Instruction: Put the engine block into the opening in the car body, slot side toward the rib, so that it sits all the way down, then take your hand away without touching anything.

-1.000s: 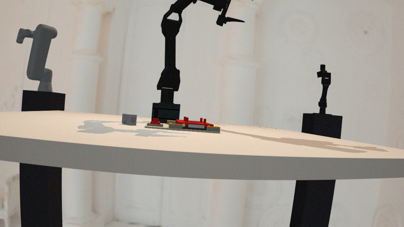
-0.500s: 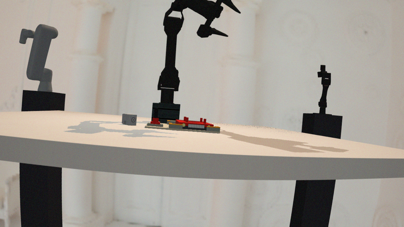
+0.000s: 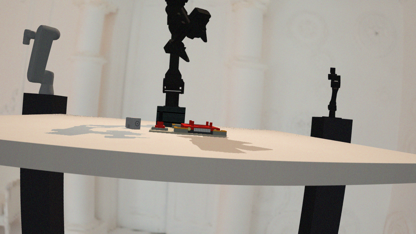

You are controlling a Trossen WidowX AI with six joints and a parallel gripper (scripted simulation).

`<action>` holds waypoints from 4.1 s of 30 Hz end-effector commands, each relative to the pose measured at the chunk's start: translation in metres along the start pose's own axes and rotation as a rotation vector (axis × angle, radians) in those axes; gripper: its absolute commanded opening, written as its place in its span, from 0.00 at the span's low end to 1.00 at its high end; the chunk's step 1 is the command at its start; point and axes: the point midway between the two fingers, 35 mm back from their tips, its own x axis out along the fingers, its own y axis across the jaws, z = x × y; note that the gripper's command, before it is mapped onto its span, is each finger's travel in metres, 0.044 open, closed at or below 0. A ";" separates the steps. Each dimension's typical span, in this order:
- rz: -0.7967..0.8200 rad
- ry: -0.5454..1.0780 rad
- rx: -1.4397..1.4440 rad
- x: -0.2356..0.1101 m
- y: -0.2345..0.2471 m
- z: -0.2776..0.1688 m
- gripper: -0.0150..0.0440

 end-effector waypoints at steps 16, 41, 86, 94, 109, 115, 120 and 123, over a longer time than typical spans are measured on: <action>0.598 0.135 0.037 -0.008 0.179 -0.103 1.00; 0.619 0.131 0.037 0.060 0.230 -0.112 1.00; 0.617 0.132 0.042 0.085 0.248 -0.116 0.30; 0.615 0.133 0.046 0.067 0.233 -0.116 0.25; 0.617 0.133 0.041 0.029 0.206 -0.113 0.25; 0.617 0.132 0.040 0.013 0.196 -0.110 0.25; 0.618 0.132 0.038 -0.001 0.189 -0.107 0.25; 0.618 0.132 0.037 -0.009 0.184 -0.104 0.25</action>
